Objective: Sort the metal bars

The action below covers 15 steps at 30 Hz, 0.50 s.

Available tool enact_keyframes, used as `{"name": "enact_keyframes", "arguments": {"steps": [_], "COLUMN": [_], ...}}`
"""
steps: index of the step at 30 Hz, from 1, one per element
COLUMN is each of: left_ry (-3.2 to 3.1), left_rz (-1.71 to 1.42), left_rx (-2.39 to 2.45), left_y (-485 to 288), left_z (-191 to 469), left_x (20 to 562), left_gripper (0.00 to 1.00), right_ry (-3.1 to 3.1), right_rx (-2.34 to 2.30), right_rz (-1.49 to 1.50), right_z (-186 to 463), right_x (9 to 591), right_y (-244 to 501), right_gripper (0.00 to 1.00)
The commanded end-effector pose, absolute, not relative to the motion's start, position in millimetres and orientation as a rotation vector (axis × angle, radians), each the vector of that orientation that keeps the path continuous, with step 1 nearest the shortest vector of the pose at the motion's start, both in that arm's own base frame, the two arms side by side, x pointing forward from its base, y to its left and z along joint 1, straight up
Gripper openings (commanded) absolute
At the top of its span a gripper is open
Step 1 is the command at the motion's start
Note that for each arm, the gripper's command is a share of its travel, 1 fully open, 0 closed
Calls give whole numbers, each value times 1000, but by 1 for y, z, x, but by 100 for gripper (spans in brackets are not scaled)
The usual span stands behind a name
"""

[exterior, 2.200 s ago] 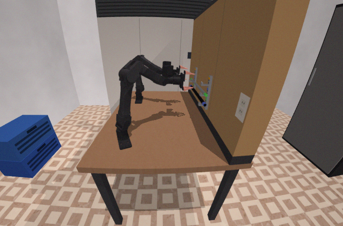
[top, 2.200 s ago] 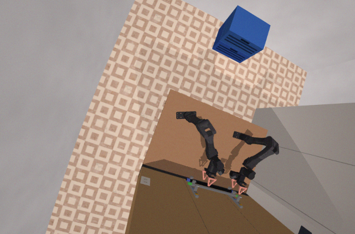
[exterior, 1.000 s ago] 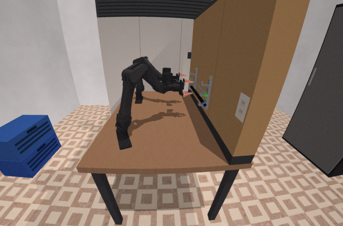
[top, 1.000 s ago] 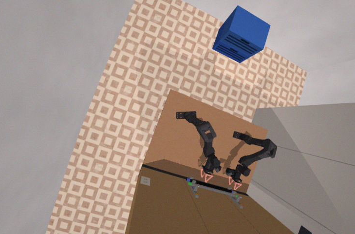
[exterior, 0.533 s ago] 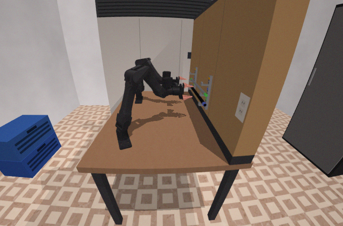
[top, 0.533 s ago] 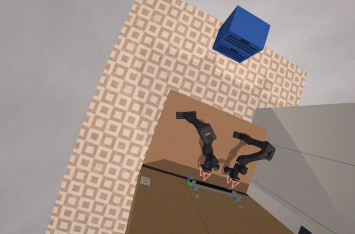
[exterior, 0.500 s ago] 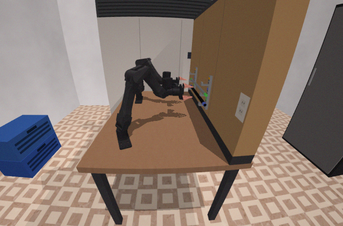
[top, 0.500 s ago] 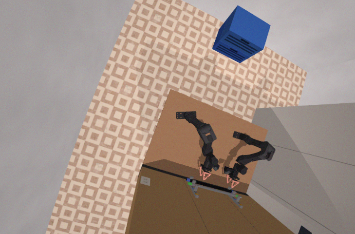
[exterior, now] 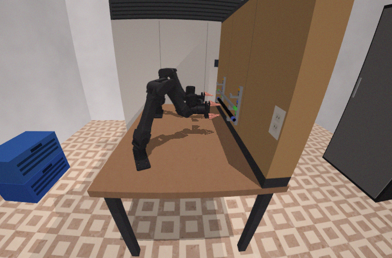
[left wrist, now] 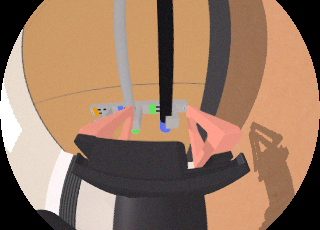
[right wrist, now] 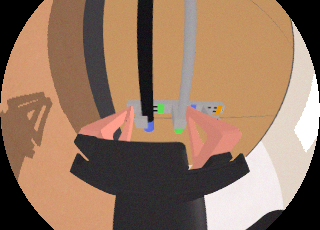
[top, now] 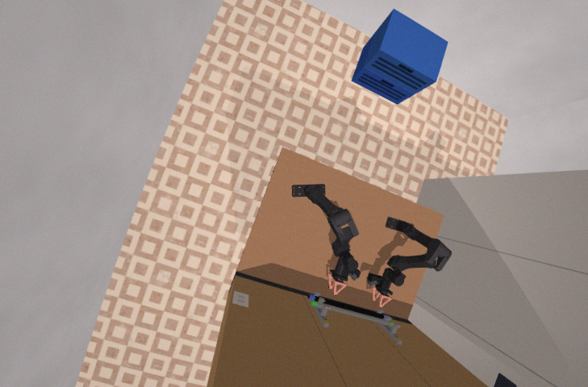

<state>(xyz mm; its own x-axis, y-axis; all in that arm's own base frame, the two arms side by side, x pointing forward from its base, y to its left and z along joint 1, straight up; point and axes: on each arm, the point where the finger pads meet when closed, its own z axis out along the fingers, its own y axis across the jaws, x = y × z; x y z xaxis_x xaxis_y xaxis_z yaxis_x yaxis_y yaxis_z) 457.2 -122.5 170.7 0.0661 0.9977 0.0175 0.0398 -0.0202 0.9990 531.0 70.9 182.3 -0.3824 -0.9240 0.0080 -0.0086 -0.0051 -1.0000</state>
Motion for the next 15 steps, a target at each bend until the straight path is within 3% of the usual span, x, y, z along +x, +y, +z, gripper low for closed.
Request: {"name": "enact_keyframes", "arguments": {"steps": [1,15], "left_ry": [1165,1165], "left_rz": [1165,1165], "left_rx": [1237,1237], "left_y": [-117,-117], "left_z": [171,157], "left_x": [458,467], "left_gripper": [72,70], "right_ry": [1495,1495], "right_rx": [-995,-995], "right_rz": [-1495,-1495], "right_z": [171,157], "right_x": [531,540], "right_y": [67,63], "right_gripper": [71,69]}}
